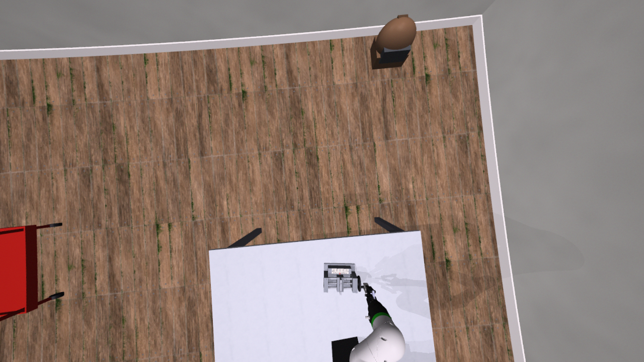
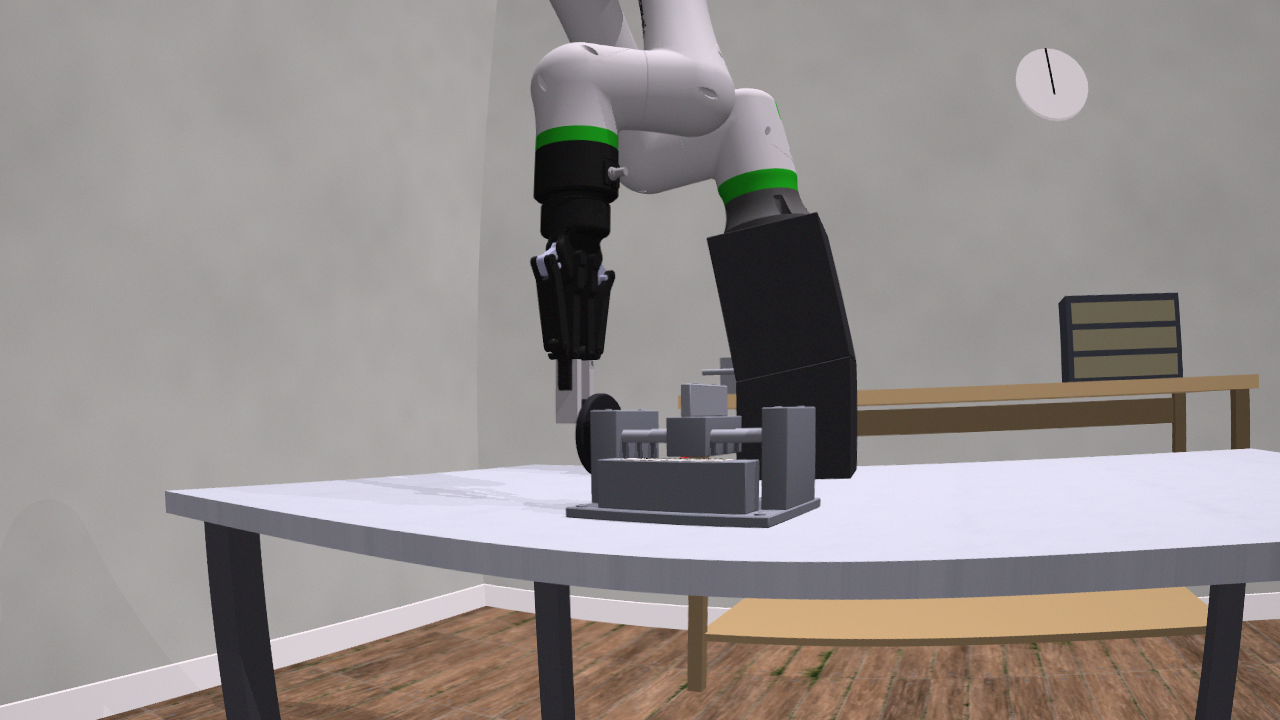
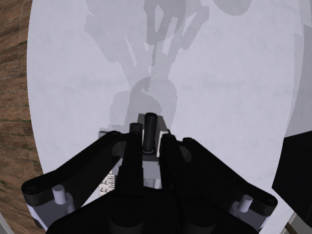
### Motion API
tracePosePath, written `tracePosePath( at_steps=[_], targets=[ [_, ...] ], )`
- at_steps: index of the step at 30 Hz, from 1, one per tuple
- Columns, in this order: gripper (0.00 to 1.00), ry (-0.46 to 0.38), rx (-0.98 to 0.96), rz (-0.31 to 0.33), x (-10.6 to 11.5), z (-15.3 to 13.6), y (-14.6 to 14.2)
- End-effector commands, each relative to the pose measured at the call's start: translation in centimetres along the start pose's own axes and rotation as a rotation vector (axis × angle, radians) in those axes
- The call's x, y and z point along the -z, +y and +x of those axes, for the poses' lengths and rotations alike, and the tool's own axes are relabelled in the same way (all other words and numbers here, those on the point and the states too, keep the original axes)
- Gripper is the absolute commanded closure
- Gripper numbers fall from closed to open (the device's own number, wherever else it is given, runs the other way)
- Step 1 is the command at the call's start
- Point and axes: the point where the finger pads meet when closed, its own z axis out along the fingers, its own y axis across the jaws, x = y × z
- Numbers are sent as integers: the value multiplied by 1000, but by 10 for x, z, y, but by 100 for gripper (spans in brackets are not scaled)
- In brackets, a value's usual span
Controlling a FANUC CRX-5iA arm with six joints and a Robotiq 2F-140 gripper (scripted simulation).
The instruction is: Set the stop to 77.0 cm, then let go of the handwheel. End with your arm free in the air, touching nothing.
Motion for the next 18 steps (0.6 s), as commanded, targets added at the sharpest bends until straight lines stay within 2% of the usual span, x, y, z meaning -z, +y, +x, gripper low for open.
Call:
tracePosePath(
  at_steps=[1, 18],
  targets=[
    [96, 0, 0, 0, 0, 0, -2],
    [96, 0, 0, 0, 0, 0, -8]
  ],
)
